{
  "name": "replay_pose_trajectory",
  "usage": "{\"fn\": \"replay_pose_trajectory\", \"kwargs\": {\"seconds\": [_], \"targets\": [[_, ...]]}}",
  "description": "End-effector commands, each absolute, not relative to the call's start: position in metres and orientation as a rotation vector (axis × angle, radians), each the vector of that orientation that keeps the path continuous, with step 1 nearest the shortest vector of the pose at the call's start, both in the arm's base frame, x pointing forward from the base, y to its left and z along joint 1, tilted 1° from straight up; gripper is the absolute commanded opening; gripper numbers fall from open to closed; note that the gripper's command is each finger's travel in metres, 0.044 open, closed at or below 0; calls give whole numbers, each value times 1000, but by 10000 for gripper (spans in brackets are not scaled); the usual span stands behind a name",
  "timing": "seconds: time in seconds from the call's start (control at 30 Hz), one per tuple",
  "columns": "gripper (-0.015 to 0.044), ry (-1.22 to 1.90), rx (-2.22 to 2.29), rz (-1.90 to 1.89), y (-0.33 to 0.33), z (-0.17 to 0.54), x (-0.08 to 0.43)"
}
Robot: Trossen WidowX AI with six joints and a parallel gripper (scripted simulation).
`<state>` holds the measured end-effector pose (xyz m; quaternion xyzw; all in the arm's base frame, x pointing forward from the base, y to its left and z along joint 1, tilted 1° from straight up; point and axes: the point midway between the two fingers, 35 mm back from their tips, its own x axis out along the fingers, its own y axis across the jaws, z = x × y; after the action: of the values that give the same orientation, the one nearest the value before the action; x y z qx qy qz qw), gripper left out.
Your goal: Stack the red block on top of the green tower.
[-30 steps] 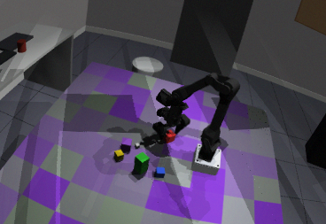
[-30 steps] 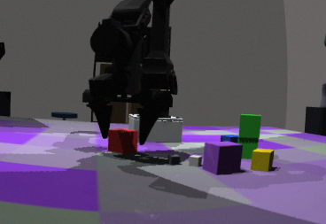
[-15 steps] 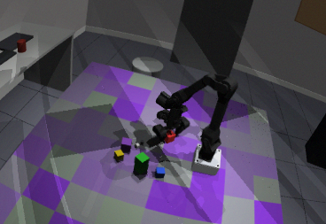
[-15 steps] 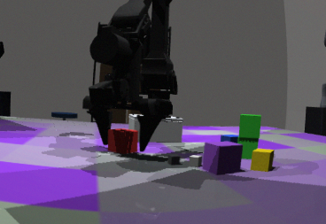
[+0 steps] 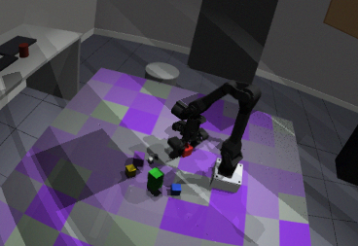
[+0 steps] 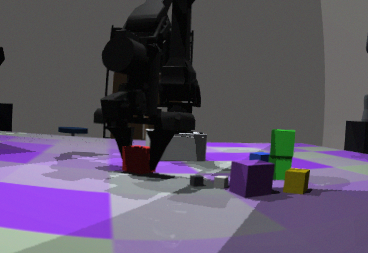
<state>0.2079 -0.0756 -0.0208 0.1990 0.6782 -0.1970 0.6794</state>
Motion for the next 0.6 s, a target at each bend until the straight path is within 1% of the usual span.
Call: {"fn": "replay_pose_trajectory", "kwargs": {"seconds": [0.0,0.23,0.4,0.57], "targets": [[177,1523,447,-441,-76,-21,208],[131,1523,447,-441,-76,-21,208],[0,1522,448,-442,-76,-9,209],[0,1521,449,-444,-76,16,209]]}}
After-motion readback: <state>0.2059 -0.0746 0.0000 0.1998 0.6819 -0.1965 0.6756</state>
